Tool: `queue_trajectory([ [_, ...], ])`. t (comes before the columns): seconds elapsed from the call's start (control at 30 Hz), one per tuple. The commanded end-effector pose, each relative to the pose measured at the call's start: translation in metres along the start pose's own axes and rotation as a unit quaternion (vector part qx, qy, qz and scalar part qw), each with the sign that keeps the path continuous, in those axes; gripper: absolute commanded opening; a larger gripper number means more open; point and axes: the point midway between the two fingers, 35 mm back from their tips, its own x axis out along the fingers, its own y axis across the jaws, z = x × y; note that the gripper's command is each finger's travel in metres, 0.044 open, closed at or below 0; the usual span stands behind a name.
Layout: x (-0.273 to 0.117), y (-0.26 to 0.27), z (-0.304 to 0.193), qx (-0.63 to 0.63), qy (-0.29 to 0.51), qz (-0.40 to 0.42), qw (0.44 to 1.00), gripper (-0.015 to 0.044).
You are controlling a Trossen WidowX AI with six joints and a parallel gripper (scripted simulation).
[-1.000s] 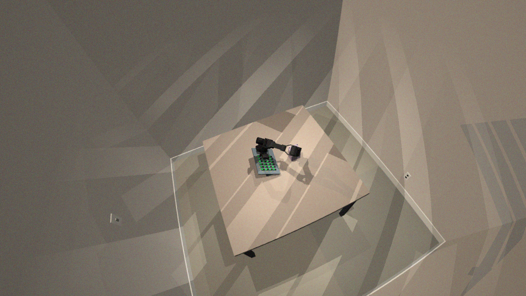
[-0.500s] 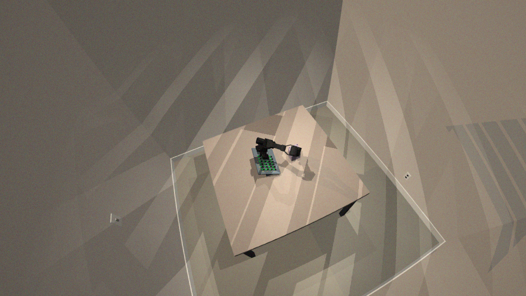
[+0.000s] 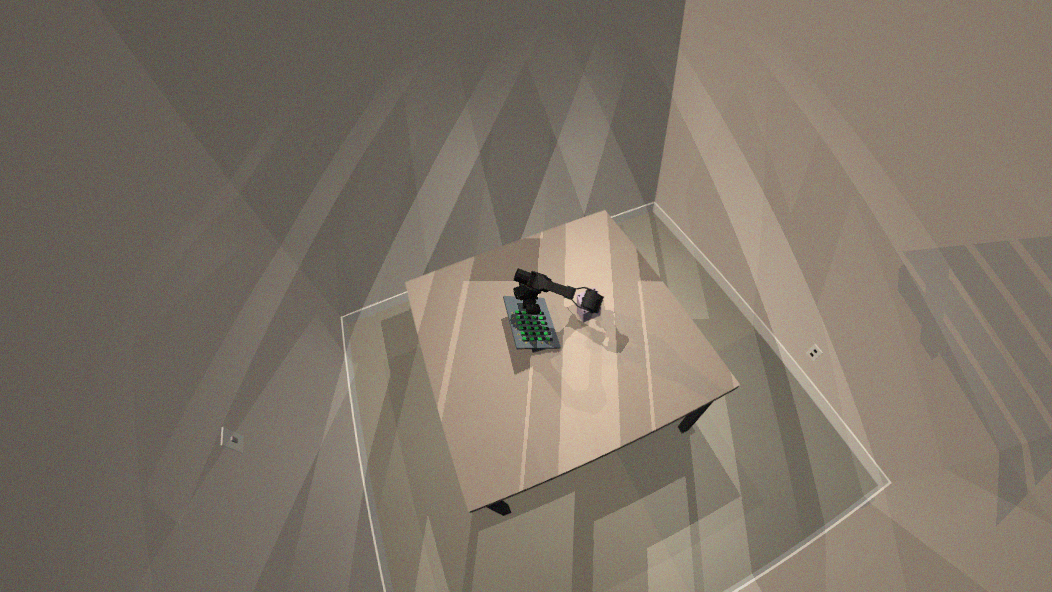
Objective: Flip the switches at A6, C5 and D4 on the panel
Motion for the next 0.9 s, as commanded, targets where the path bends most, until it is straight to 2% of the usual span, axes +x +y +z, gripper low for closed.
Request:
queue_trajectory([
  [0.0,-0.035,0.001,0.005,-0.006,-0.003,-0.003,1.0,0.0],
  [0.17,-0.035,0.004,-0.002,-0.006,-0.003,-0.003,1.0,0.0],
  [0.37,-0.034,0.03,-0.055,-0.005,-0.002,-0.003,1.0,0.0],
  [0.53,-0.032,0.03,-0.057,-0.005,-0.001,-0.003,1.0,0.0],
  [0.67,-0.001,0.031,-0.056,-0.005,0.01,-0.002,1.0,0.0],
  [0.87,0.001,0.031,-0.056,-0.005,0.011,-0.002,1.0,0.0],
])
